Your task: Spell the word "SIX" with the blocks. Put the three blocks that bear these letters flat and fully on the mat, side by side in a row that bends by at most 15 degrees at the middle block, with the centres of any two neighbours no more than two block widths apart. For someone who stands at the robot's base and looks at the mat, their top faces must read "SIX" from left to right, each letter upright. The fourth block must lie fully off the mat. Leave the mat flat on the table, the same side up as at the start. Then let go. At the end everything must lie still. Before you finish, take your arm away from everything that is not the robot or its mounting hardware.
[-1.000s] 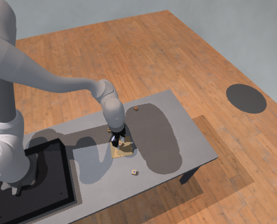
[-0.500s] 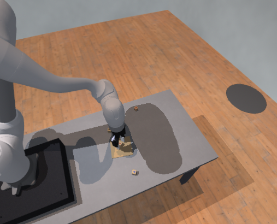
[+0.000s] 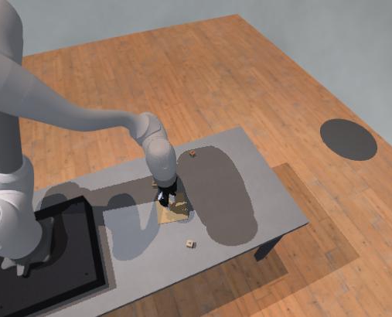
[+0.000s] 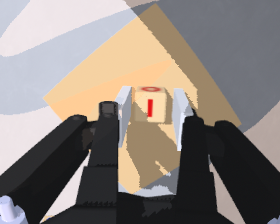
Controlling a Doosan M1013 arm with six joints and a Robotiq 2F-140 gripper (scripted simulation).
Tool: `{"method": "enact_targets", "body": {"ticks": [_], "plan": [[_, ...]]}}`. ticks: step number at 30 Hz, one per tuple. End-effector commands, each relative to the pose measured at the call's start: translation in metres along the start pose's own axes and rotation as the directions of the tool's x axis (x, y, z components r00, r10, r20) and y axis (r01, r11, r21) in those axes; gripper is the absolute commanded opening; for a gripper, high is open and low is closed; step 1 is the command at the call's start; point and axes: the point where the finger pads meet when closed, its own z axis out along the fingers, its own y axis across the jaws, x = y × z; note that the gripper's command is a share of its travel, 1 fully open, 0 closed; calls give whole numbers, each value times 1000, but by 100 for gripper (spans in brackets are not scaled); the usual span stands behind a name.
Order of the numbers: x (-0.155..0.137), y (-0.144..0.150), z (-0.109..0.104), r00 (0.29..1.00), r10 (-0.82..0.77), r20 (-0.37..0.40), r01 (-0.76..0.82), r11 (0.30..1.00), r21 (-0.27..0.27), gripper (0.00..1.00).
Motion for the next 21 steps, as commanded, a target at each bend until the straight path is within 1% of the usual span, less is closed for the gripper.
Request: {"method": "enact_targets", "body": {"ticks": [1, 2, 21], "plan": [[-2, -2, 3, 1000, -3, 2, 3, 1000, -1, 25], [-2, -2, 3, 1000, -3, 2, 3, 1000, -1, 13], [-2, -2, 3, 1000, -3, 2, 3, 1000, -1, 13]]}}
